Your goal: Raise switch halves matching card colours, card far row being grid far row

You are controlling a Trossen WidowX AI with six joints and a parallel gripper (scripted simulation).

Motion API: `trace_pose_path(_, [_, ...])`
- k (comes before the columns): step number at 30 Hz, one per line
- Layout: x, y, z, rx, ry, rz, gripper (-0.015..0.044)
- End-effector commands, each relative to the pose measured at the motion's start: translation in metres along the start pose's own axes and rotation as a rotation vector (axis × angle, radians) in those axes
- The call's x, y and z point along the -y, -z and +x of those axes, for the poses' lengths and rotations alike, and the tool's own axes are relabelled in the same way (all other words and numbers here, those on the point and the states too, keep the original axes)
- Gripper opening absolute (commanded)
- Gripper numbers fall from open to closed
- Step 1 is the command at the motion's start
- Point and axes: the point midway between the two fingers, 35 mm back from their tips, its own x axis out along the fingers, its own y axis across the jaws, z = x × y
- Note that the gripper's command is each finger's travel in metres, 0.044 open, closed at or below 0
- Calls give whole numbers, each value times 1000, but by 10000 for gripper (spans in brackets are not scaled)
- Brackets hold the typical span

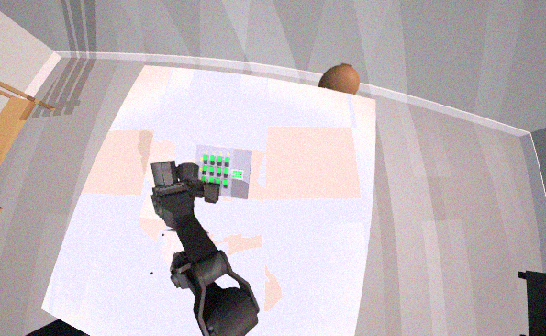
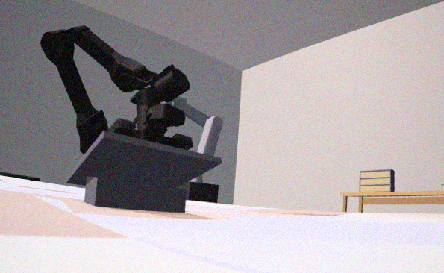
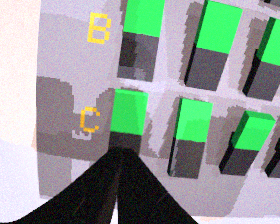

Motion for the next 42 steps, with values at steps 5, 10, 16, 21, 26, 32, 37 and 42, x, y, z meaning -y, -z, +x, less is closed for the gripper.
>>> trace_pose_path(5, [0,0,1,1,4,-6,0])
trace_pose_path(10, [0,0,2,1,4,-6,0])
trace_pose_path(16, [0,0,3,1,4,-6,0])
trace_pose_path(21, [1,0,3,1,4,-6,0])
trace_pose_path(26, [1,0,4,1,4,-6,0])
trace_pose_path(32, [1,0,5,1,4,-6,0])
trace_pose_path(37, [-3,-3,-27,-14,-6,-3,0])
trace_pose_path(42, [0,-2,-60,-26,1,-6,0])
